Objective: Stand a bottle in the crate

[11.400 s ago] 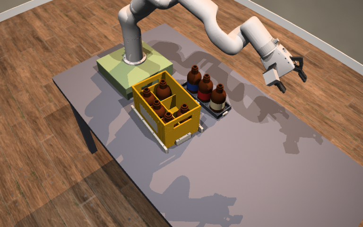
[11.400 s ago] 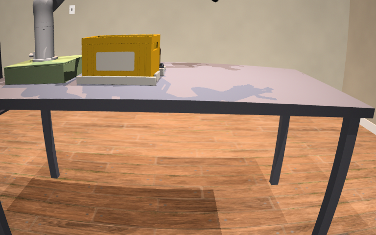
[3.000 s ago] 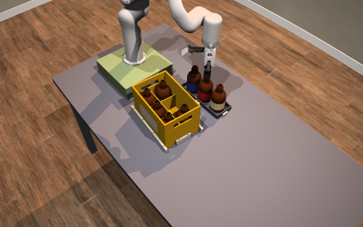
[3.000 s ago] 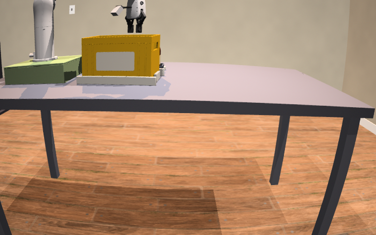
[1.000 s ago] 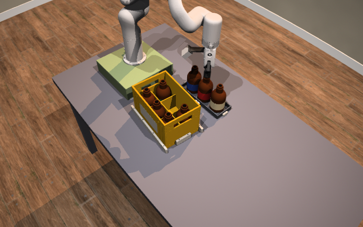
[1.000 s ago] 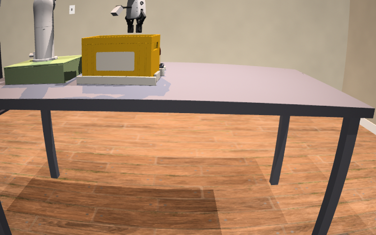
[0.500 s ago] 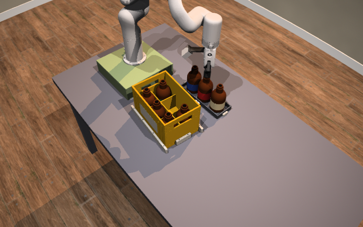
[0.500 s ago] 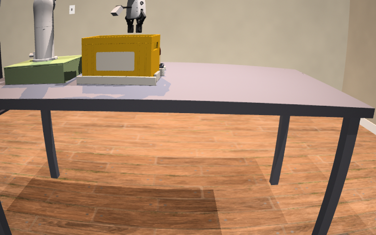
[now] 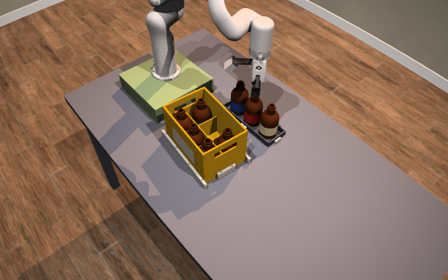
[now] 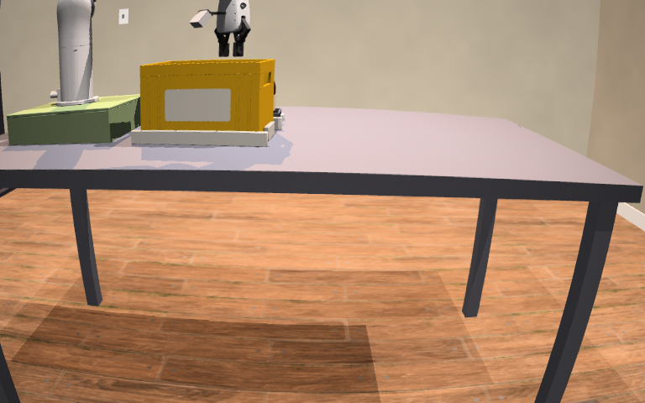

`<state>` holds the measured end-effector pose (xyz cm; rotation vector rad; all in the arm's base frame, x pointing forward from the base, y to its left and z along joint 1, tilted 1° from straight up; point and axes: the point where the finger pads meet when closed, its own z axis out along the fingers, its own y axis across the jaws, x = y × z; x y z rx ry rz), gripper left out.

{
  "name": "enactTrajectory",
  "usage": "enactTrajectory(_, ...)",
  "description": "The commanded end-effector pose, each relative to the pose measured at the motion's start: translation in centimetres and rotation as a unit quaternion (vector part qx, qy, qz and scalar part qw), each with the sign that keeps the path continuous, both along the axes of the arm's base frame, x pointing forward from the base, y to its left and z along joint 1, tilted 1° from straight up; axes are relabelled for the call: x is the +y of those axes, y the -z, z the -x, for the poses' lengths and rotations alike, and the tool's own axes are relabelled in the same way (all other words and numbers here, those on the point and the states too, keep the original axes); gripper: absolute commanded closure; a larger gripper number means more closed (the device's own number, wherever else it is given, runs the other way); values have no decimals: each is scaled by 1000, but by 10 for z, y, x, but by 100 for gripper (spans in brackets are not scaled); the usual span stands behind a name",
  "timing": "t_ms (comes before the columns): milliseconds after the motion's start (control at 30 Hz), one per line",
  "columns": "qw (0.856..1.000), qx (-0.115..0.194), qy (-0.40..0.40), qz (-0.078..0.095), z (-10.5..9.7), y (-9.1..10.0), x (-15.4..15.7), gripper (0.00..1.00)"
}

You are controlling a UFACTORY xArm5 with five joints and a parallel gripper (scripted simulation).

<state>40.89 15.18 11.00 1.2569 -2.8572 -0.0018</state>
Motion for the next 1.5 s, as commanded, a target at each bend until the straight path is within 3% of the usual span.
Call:
enactTrajectory(0,1000,-2,0,-1,-1,0,0,35)
enactTrajectory(1467,1000,-2,0,-1,0,37,0,35)
